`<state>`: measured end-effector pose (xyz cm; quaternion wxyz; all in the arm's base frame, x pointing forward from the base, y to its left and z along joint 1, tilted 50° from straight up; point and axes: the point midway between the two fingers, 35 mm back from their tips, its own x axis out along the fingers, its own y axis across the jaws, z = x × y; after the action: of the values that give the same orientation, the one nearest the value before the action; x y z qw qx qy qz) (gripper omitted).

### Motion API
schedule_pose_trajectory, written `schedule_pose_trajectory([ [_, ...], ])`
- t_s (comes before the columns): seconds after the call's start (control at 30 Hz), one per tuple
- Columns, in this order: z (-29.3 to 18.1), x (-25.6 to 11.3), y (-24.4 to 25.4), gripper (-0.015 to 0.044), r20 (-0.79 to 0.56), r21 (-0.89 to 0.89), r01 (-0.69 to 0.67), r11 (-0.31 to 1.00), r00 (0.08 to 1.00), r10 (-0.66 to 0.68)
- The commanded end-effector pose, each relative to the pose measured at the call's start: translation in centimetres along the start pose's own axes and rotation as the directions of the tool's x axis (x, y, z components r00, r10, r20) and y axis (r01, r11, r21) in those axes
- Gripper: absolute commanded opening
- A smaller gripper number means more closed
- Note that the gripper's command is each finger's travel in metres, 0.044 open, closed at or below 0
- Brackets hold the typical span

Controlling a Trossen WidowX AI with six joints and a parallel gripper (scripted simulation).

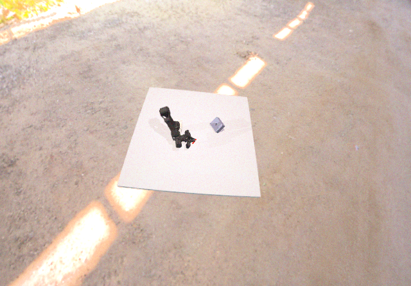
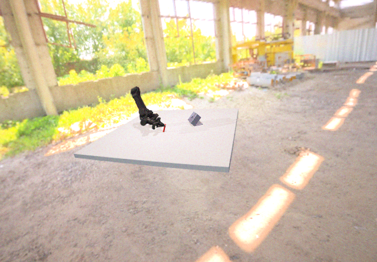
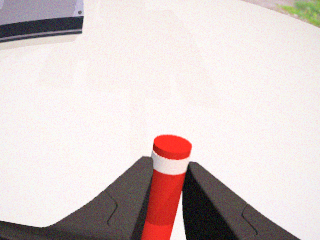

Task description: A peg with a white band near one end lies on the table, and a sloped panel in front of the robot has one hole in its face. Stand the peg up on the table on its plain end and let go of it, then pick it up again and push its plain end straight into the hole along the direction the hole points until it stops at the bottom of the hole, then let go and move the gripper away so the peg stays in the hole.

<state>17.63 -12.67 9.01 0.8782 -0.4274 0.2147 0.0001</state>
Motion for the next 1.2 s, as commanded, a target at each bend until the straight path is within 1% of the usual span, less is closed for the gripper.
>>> schedule_pose_trajectory([
  [0.0,-0.1,-0.2,0.0,0.0049,0.038,-0.001,-0.002,1.0,0.999,0.002],
  [0.6,-0.8,-1.2,0.2,0.0049,0.193,-0.002,-0.004,1.0,0.981,0.004],
  [0.73,-0.7,-1.3,0.1,0.0049,0.167,-0.001,-0.003,1.0,0.986,0.003],
  [1.17,-1.1,-1.2,0.1,0.0049,0.163,0.005,-0.004,1.0,0.987,0.003],
])
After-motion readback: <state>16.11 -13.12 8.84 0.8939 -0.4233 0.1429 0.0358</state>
